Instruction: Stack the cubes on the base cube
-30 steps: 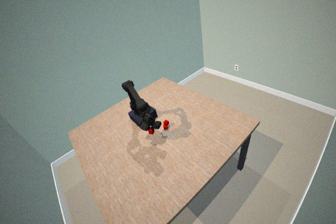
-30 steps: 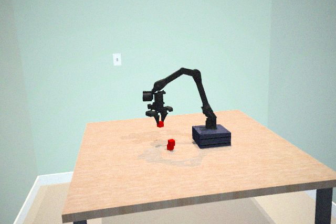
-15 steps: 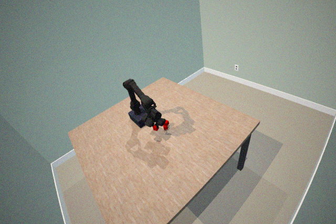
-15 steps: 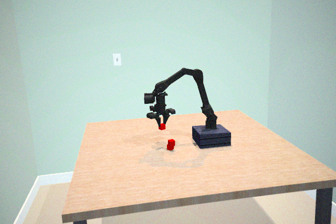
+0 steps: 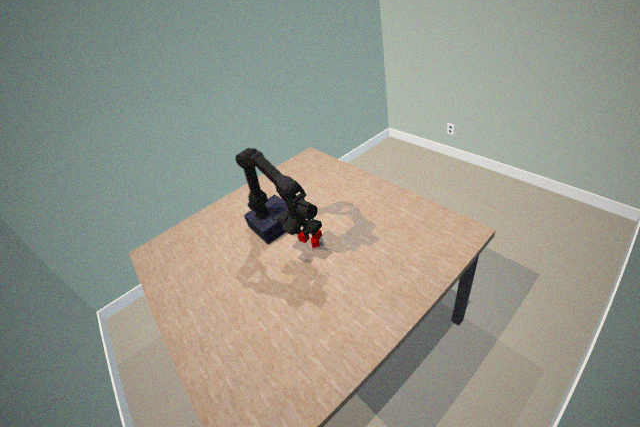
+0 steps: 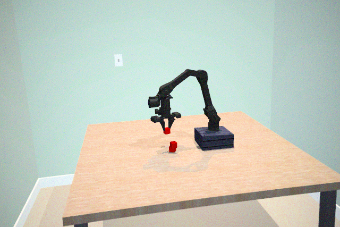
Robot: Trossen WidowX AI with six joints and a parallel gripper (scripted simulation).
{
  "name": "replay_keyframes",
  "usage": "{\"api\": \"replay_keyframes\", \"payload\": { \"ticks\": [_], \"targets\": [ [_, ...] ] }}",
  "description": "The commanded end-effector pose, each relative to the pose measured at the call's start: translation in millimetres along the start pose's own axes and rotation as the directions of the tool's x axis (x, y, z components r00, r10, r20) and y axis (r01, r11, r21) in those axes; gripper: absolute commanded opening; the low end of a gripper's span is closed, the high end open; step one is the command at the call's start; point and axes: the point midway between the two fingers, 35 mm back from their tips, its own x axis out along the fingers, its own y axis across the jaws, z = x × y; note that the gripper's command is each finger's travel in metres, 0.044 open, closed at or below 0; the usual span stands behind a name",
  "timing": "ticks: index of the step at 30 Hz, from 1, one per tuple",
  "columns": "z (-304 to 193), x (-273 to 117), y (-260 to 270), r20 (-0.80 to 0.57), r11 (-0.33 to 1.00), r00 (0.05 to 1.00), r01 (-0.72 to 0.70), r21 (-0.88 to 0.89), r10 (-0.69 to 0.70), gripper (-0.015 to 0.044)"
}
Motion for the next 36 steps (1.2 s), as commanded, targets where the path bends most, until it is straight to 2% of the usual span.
{"api": "replay_keyframes", "payload": {
  "ticks": [1,12,25,36],
  "targets": [
    [-14.1,-0.2,-1.5,-0.003,0.999,1.0,-0.005,0.033,0.005,0.0105],
    [-44.6,2.2,-4.7,-0.005,0.994,1.0,-0.003,0.105,0.004,0.0105],
    [-46.6,32.1,-6.6,0.029,0.998,1.0,-0.003,0.065,0.001,0.0105],
    [-46.6,32.6,-6.6,0.029,0.998,1.0,-0.003,0.065,0.001,0.0105]
  ]
}}
